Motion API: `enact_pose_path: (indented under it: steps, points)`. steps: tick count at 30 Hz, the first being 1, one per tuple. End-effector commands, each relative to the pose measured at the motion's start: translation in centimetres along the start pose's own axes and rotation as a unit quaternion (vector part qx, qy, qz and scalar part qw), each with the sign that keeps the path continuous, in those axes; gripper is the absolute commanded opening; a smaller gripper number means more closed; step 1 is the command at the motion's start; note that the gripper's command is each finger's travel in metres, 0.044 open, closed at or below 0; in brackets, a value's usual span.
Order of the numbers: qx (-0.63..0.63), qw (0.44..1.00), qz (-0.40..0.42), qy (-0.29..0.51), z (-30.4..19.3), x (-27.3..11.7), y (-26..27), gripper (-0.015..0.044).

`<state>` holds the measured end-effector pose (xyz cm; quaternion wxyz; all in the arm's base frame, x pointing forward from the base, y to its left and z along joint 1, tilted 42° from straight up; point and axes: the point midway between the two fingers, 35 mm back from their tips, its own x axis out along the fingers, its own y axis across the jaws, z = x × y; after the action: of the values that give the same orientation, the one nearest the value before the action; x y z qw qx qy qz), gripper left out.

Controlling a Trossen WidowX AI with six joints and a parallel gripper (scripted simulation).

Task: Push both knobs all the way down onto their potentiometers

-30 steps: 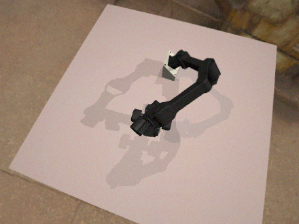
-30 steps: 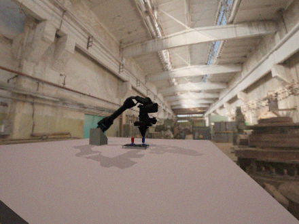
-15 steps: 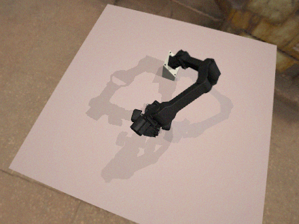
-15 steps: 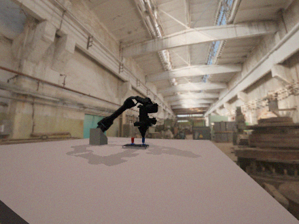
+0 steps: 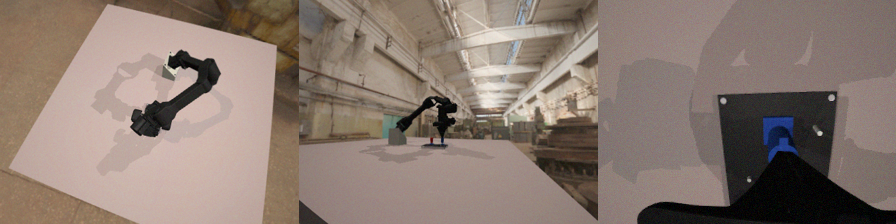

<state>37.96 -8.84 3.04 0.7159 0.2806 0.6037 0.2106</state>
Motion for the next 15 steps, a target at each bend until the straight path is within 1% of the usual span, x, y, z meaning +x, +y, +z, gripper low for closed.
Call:
enact_pose_path:
  steps: [1,15]
  points:
    - [0.001,1.0,0.001,0.0,0.0,0.16,0.01,0.0]
    - [0.001,1.0,0.001,0.0,0.0,0.36,0.02,0.0]
